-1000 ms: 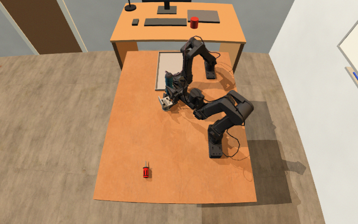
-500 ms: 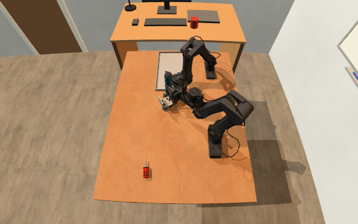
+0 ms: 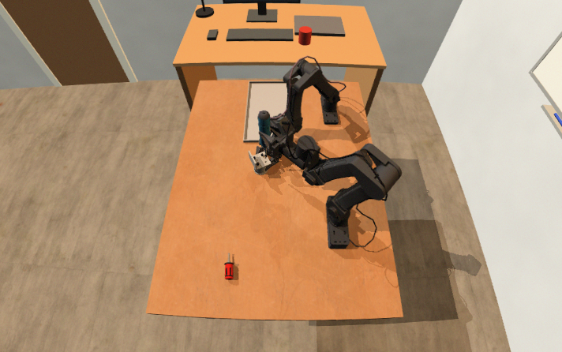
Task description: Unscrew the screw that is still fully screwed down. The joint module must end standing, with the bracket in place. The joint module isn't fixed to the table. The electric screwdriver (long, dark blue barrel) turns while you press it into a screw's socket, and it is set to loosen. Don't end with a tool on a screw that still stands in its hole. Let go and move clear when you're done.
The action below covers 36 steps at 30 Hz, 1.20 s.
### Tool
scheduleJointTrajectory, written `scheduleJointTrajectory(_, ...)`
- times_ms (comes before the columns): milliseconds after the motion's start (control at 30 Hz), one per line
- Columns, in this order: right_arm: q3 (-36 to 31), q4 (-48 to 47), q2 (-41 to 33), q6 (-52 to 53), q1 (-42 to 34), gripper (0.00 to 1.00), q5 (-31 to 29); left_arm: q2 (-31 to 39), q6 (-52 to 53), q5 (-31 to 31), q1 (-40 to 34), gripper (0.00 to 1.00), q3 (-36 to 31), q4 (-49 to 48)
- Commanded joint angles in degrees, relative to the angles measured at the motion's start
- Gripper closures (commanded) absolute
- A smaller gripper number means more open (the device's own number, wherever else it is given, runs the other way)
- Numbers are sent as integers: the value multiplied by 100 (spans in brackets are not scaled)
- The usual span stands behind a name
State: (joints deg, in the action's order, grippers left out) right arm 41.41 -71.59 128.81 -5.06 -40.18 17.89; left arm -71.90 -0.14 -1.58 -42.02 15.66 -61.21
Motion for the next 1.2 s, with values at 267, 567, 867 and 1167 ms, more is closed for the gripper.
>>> scheduleJointTrajectory(267, -94, 113, 63, 44, -33, 41, 41, 330, 32, -38, -38, 58, 423, -199)
scheduleJointTrajectory(567, -94, 113, 63, 44, -33, 41, 41, 424, 32, -38, -38, 58, 469, -24)
scheduleJointTrajectory(867, -94, 113, 63, 44, -33, 41, 41, 315, 35, -49, -48, 58, 498, -27)
scheduleJointTrajectory(1167, -94, 113, 63, 44, -33, 41, 41, 447, 34, -49, -57, 58, 515, -3)
